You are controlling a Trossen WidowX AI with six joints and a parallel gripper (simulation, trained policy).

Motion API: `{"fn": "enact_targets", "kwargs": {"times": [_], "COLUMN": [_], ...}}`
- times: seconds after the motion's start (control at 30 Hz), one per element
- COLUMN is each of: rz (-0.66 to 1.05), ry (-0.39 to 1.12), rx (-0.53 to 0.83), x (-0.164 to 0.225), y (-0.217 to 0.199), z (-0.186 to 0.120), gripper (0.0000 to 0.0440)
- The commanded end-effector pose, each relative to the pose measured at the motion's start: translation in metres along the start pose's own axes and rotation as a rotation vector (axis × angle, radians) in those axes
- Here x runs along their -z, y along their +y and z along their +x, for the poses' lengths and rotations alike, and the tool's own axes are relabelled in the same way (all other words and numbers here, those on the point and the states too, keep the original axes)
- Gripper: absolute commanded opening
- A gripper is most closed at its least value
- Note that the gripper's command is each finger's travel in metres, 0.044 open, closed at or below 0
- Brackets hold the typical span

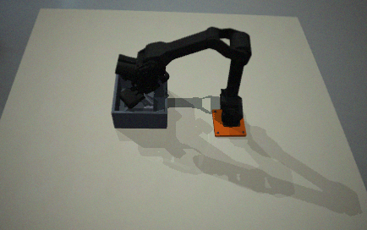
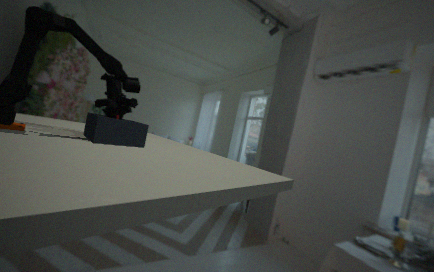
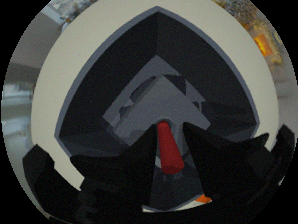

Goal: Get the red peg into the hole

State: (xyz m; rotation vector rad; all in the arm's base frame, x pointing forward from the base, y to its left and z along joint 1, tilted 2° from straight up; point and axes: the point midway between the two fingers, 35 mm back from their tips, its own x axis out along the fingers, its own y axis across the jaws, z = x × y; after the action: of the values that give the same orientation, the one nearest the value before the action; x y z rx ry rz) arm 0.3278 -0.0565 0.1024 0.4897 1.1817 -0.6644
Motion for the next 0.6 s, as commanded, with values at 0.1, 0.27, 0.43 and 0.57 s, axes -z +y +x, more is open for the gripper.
{"fn": "enact_targets", "kwargs": {"times": [0.1,0.27,0.43,0.57], "rz": [-0.044,-0.052,-0.048,-0.04], "ry": [0.033,0.032,0.055,0.078], "rx": [-0.012,-0.03,-0.038,-0.04], "x": [-0.009,-0.025,-0.036,-0.045], "y": [0.004,0.011,0.018,0.024], "z": [-0.001,-0.013,-0.023,-0.031], "gripper": [0.0168,0.018,0.0191,0.0196]}}
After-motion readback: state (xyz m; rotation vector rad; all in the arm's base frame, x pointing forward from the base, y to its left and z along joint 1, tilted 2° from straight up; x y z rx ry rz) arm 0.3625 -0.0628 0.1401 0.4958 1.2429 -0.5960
